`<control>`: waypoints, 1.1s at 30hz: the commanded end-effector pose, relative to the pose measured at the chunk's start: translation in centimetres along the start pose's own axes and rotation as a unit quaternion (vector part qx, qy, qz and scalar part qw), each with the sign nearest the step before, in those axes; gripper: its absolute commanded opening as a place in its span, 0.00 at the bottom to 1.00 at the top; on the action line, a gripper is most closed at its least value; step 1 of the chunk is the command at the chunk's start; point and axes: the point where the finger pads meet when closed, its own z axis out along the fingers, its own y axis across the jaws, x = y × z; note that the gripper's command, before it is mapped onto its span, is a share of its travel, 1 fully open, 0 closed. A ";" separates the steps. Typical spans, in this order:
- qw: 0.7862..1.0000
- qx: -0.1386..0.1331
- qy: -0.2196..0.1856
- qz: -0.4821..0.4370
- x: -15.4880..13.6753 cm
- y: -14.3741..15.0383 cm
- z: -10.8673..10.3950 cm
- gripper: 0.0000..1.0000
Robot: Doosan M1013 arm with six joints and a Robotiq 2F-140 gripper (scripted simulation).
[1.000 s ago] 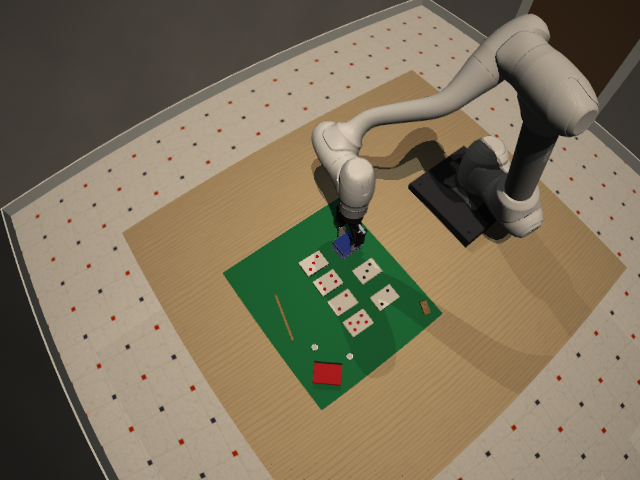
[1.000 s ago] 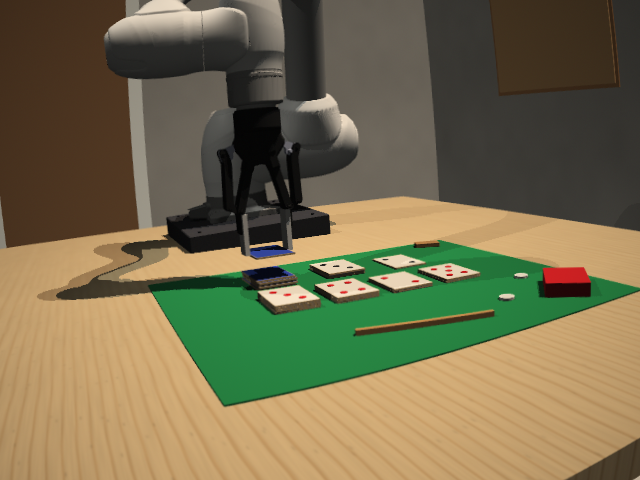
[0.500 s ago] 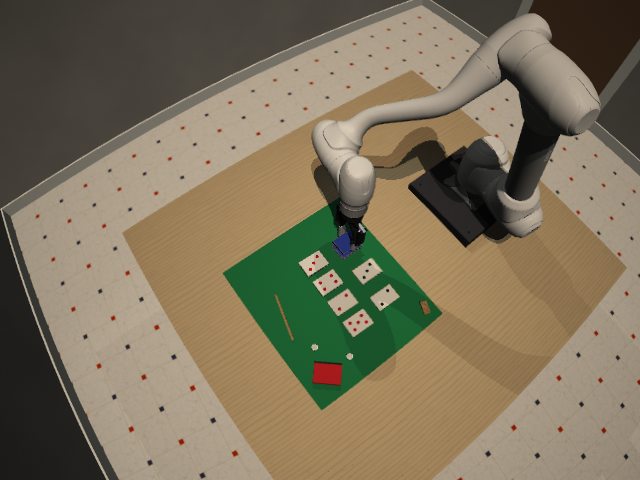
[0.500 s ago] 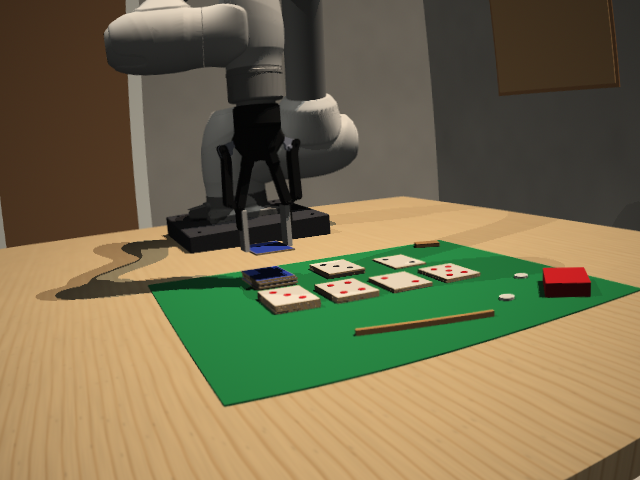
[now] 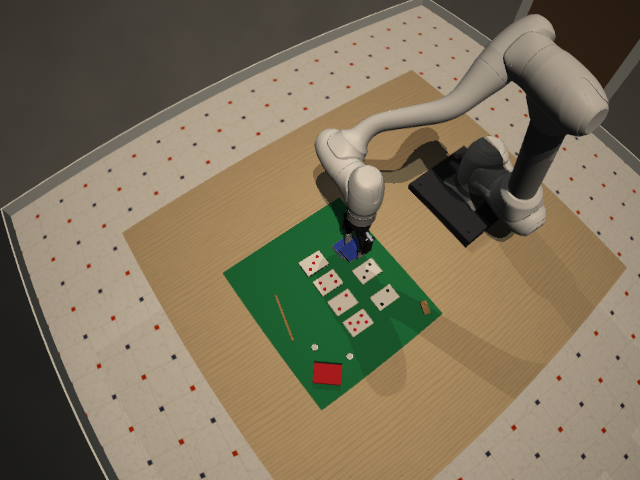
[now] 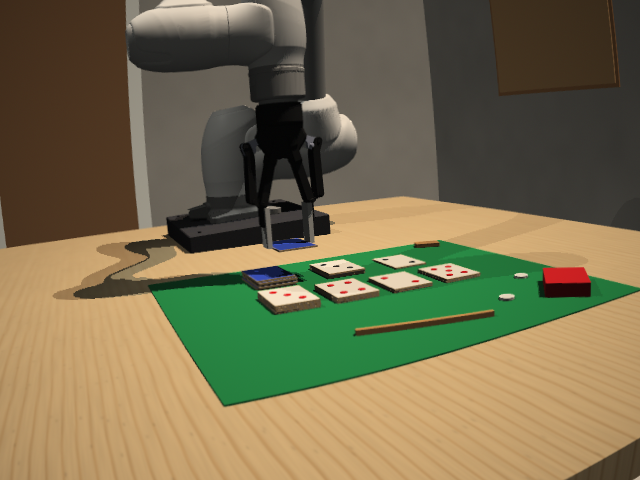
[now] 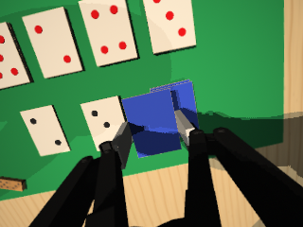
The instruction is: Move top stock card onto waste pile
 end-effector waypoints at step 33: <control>1.000 -0.001 0.000 0.007 0.2 -8.1 0.0 0.43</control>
